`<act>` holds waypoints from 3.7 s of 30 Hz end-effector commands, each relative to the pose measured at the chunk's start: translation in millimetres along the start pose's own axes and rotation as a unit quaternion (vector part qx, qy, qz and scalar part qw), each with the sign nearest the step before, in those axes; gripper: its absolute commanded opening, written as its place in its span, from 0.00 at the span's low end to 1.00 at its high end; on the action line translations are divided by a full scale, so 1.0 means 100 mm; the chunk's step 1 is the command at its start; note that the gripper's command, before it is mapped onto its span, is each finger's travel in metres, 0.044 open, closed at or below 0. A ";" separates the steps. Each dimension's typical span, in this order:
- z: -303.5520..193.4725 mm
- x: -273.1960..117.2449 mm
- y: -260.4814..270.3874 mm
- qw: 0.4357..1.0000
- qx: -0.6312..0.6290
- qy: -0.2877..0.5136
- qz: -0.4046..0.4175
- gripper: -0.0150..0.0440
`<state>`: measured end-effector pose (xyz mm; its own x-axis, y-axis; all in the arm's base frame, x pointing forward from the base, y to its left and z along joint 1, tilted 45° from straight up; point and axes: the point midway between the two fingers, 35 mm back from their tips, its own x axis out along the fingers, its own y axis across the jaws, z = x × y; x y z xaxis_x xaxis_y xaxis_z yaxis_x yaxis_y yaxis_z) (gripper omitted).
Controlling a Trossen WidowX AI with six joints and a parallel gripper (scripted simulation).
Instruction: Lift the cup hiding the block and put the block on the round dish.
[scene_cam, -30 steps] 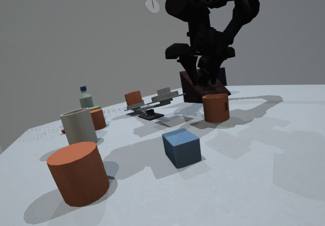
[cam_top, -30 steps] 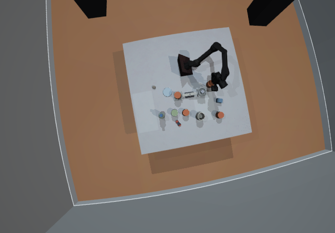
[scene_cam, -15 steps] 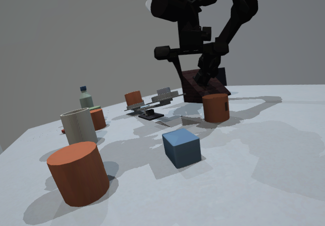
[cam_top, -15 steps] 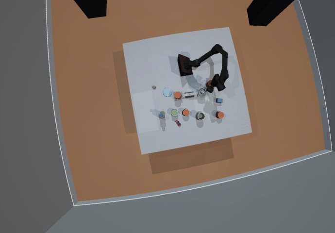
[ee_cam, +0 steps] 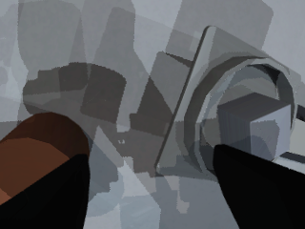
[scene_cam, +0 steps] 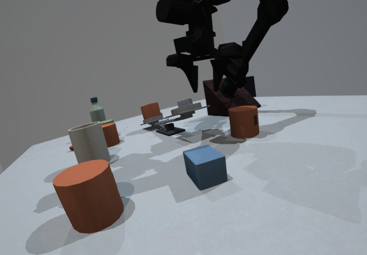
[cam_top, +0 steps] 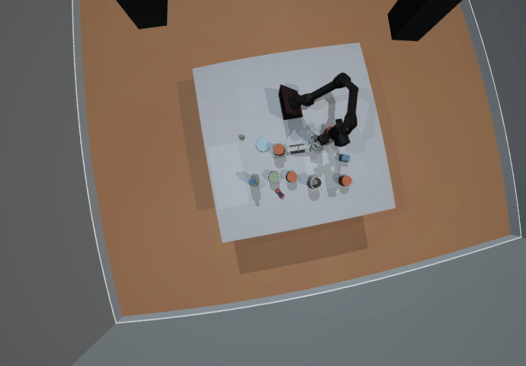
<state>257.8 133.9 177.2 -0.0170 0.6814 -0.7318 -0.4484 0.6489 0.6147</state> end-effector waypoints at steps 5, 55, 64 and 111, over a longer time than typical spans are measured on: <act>0.02 -0.04 -0.17 0.991 0.134 0.002 -0.012 0.69; 0.01 0.05 -0.68 0.775 0.630 0.050 0.001 0.69; 0.00 0.19 -0.68 0.775 0.630 0.050 0.001 0.69; 0.04 -0.54 -0.72 0.765 0.643 0.043 0.003 0.25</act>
<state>294.6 63.7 161.4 -0.1051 0.6972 -0.7091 0.7993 0.4835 0.3568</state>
